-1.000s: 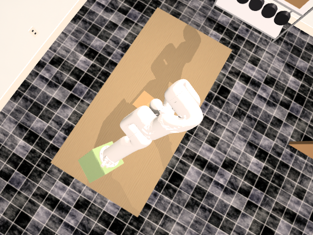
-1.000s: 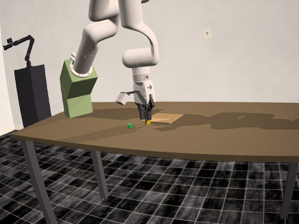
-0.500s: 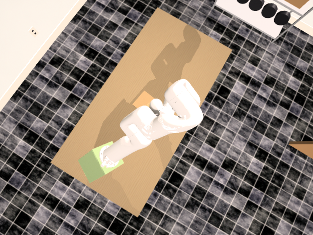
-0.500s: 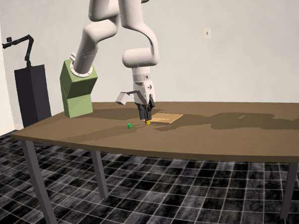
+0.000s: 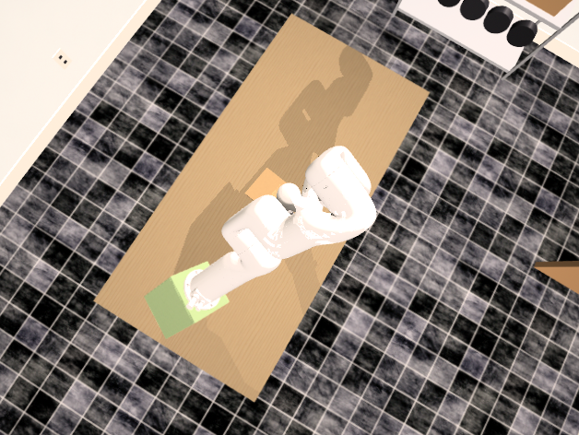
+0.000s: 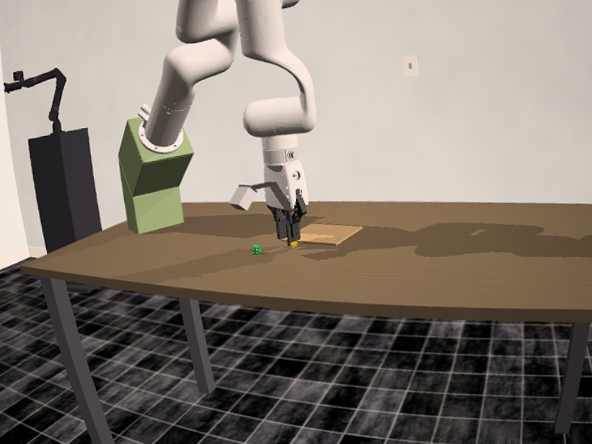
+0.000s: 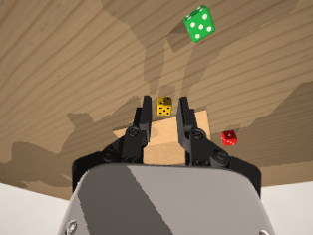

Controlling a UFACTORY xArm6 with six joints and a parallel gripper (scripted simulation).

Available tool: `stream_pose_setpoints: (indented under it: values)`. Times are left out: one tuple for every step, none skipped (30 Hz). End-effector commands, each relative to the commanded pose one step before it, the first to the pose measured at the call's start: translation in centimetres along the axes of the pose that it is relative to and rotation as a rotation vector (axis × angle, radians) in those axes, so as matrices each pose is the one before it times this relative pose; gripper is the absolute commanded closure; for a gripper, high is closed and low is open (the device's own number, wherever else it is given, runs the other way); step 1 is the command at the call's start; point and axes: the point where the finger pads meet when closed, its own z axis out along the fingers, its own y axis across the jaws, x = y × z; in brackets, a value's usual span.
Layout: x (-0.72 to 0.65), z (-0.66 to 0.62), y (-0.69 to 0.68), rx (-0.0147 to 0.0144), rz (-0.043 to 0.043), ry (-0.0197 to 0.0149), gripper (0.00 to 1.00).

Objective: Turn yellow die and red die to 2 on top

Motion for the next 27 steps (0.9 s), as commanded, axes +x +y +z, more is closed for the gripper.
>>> stream_pose_setpoints:
  values:
    - [-0.03,0.142,-0.043,0.00111,0.00009,-0.00114,0.69]
    - [0.0,0.116,0.0,0.0,0.0,0.0,0.69]
    - [0.0,0.119,0.0,0.0,0.0,-0.00002,0.69]
    - [0.0,0.122,0.0,0.0,0.0,0.0,0.69]
    - [0.0,0.123,0.0,0.0,0.0,0.00002,0.69]
    - [0.0,0.119,0.0,0.0,0.0,0.0,0.69]
    - [0.0,0.113,0.0,0.0,0.0,-0.00002,0.69]
    - [0.0,0.106,0.0,0.0,0.0,-0.00001,0.69]
    - [0.0,0.099,0.0,0.0,0.0,0.00002,0.69]
    - [0.0,0.088,0.0,0.0,0.0,0.00001,0.69]
    - [0.0,0.075,0.0,0.0,0.0,0.0,0.69]
    - [0.0,0.061,0.0,0.0,0.0,-0.00001,0.69]
    - [0.0,0.048,0.0,0.0,0.0,-0.00001,0.69]
    - [0.0,0.035,0.0,0.0,0.0,-0.00001,0.69]
    - [0.0,0.023,0.0,0.0,0.0,-0.00001,0.69]
    - [0.0,0.013,0.0,0.0,0.0,0.0,0.69]
    - [0.0,0.0,0.0,0.0,0.0,0.0,0.69]
    - [0.0,0.0,0.0,0.0,0.0,0.0,0.69]
    - [0.0,0.005,0.0,0.0,0.0,0.0,0.69]
    - [0.0,0.001,0.0,0.0,0.0,0.0,0.69]
    - [0.0,0.0,0.0,0.0,0.0,0.0,0.69]
    - [0.0,0.0,0.0,0.0,0.0,0.0,0.69]
    - [0.0,0.0,0.0,0.0,0.0,0.0,0.69]
    - [0.0,0.0,0.0,0.0,0.0,0.0,0.69]
    - [0.0,0.0,0.0,0.0,0.0,0.0,0.69]
    - [0.0,0.0,0.0,0.0,0.0,0.0,0.69]
    - [0.0,0.0,0.0,0.0,0.0,0.0,0.69]
